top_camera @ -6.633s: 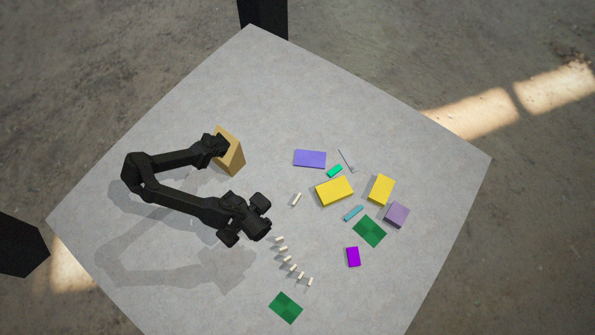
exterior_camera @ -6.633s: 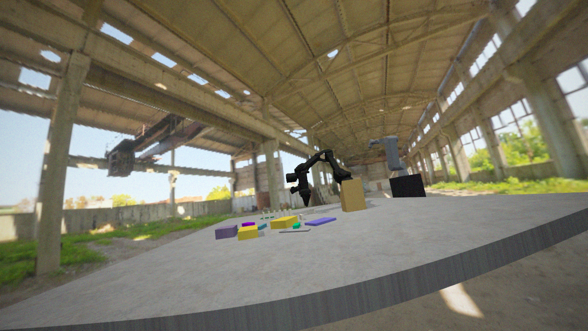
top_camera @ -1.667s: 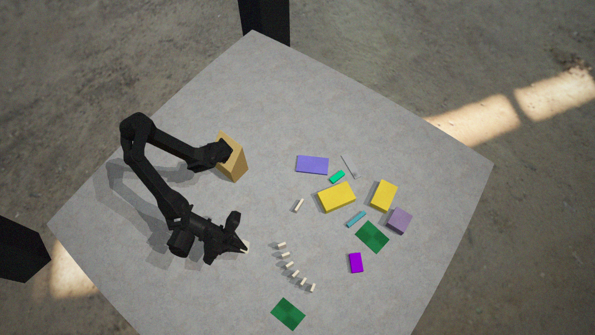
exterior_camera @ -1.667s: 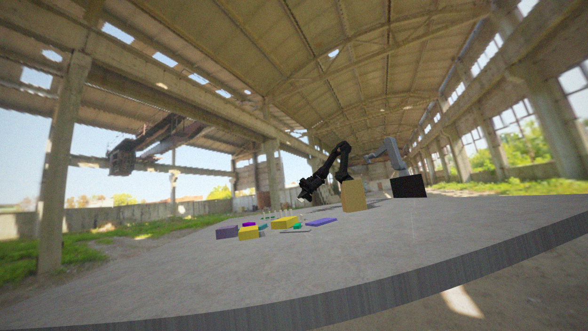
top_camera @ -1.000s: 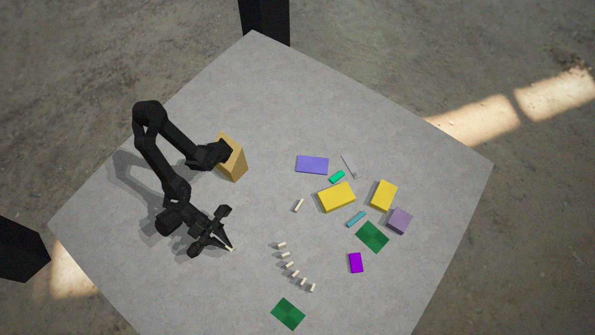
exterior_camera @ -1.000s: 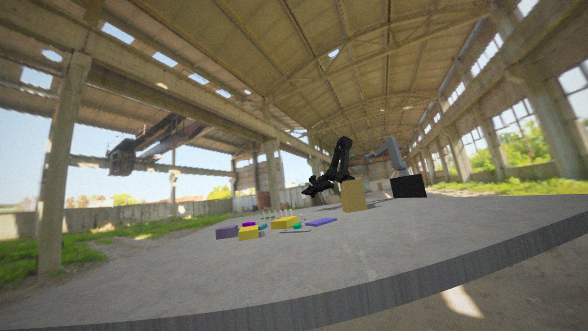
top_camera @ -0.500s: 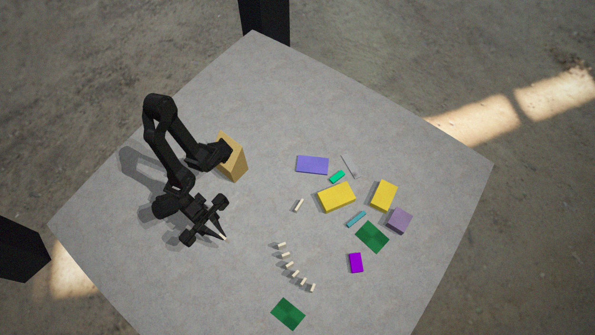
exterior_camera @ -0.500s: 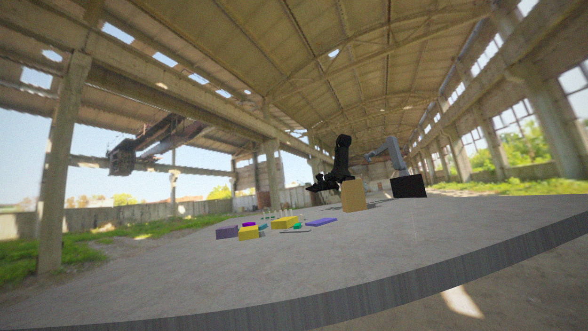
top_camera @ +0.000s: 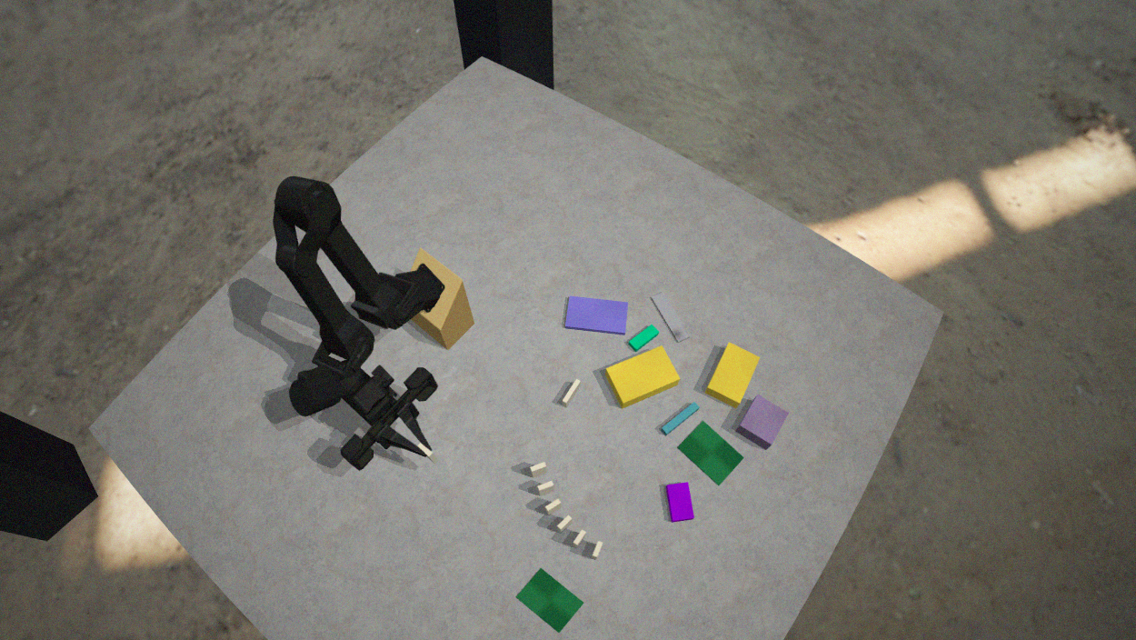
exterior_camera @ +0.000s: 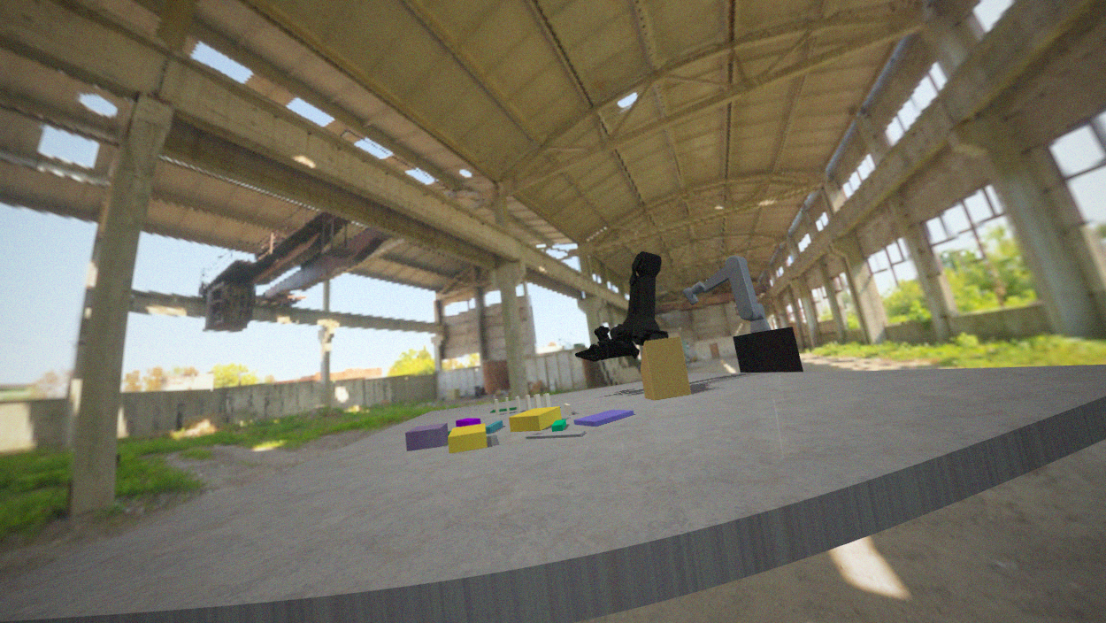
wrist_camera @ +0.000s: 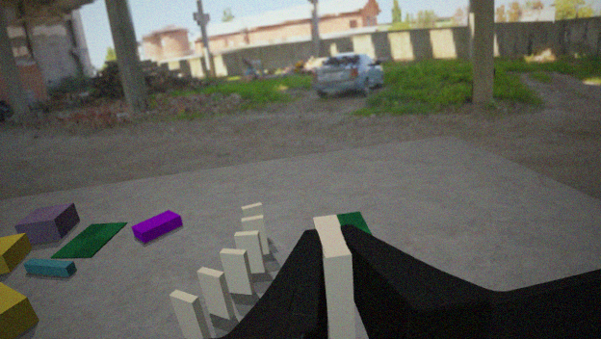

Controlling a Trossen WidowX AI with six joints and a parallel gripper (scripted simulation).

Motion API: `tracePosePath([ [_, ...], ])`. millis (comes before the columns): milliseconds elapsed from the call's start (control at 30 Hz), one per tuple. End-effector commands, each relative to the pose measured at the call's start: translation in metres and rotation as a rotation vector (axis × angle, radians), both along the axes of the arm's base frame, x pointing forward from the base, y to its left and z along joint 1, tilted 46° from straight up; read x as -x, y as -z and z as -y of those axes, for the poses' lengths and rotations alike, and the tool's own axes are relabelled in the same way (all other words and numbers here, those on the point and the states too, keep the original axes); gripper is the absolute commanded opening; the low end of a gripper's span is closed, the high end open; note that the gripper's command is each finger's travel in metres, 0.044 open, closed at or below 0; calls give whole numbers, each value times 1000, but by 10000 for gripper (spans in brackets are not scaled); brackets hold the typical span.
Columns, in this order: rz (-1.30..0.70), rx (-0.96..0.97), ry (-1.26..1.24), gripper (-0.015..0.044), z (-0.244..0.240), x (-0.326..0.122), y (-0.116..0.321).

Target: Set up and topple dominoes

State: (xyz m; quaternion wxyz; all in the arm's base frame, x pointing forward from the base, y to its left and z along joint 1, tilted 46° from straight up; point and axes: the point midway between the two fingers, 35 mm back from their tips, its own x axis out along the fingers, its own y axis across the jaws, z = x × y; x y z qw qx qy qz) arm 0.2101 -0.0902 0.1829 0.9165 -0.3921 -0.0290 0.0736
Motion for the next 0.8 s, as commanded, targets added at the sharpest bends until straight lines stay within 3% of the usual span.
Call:
tracePosePath([
  [0, 1, 6, -6, 21, -1, 0, 1],
  [767, -1, 8, -6, 21, 25, -9, 11],
])
